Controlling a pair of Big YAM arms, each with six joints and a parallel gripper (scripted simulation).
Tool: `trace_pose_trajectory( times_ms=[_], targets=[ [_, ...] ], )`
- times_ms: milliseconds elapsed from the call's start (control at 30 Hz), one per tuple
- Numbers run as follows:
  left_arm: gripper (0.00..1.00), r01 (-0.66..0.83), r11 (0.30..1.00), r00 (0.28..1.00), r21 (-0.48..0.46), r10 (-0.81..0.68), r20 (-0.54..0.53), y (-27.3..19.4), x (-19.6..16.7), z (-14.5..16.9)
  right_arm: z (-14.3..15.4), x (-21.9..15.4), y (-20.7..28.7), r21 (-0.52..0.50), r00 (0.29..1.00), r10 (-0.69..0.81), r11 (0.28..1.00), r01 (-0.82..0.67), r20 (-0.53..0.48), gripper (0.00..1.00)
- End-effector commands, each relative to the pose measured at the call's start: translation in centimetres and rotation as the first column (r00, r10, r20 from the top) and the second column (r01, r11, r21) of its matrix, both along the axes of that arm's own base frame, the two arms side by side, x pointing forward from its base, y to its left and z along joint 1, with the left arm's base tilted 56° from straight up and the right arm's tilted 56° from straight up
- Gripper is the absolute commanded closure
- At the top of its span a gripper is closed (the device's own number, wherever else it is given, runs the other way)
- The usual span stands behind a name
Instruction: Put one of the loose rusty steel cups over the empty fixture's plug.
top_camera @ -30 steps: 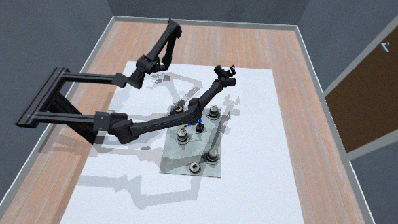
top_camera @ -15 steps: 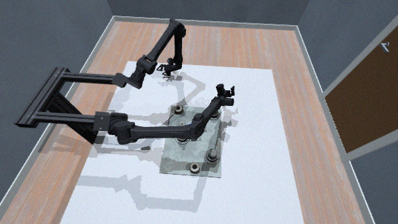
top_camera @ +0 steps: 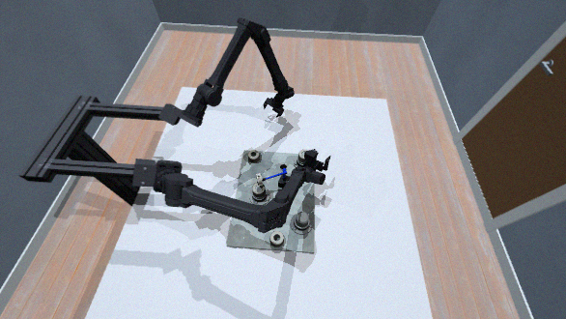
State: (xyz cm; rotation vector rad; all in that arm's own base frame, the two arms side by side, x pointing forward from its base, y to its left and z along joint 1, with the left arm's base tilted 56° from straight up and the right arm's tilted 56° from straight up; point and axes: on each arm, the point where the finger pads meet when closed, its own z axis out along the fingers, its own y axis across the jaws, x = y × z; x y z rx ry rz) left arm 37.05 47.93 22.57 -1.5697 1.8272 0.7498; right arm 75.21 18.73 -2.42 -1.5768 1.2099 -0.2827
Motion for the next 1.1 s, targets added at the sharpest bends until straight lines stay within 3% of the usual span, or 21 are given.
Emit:
trace_pose_trajectory(
  times_ms=[0,200,333,467,533,600,667,867,1033,1067],
  targets=[
    [0.00,0.136,0.991,0.983,0.013,-0.134,-0.128,0.7,-0.7,-0.5,2.8,-1.1,1.1,0.086,1.000,-0.016,0.996,0.017,-0.009,0.01],
    [0.00,0.528,0.845,0.840,0.085,-0.504,-0.203,-5.4,8.8,2.2,5.2,-4.7,-6.9,0.184,0.990,-0.130,0.973,0.140,-0.062,0.01],
    [0.00,0.695,0.708,0.711,0.128,-0.649,-0.273,-8.9,12.9,3.6,6.3,-7.3,-10.0,0.237,0.980,-0.176,0.952,0.194,-0.093,0.01],
    [0.00,0.841,0.516,0.536,0.159,-0.759,-0.370,-13.3,17.0,4.5,7.5,-10.3,-12.9,0.294,0.966,-0.223,0.922,0.252,-0.131,0.01],
    [0.00,0.841,0.516,0.536,0.159,-0.759,-0.370,-13.3,17.0,4.5,7.5,-10.3,-12.9,0.294,0.966,-0.223,0.922,0.252,-0.131,0.01],
    [0.00,0.902,0.402,0.429,0.157,-0.791,-0.436,-15.7,18.9,4.4,8.0,-11.9,-12.6,0.324,0.964,-0.219,0.910,0.258,-0.152,0.01],
    [0.00,0.954,0.250,0.299,0.165,-0.815,-0.496,-19.6,21.2,4.6,8.3,-14.0,-16.5,0.346,0.946,-0.276,0.882,0.319,-0.170,0.01],
    [0.00,0.984,-0.088,0.029,0.153,-0.775,-0.631,-28.3,25.2,4.4,6.8,-17.9,-24.1,0.324,0.919,-0.358,0.861,0.392,-0.164,0.01],
    [0.00,0.922,-0.386,-0.278,0.007,-0.677,-0.682,-38.9,26.2,-2.8,8.0,-19.8,-31.9,0.287,0.899,-0.434,0.856,0.431,-0.056,0.01],
    [0.00,0.922,-0.386,-0.278,0.007,-0.677,-0.682,-38.9,26.2,-2.8,8.0,-19.8,-31.9,0.287,0.899,-0.434,0.856,0.431,-0.056,0.01]
  ],
)
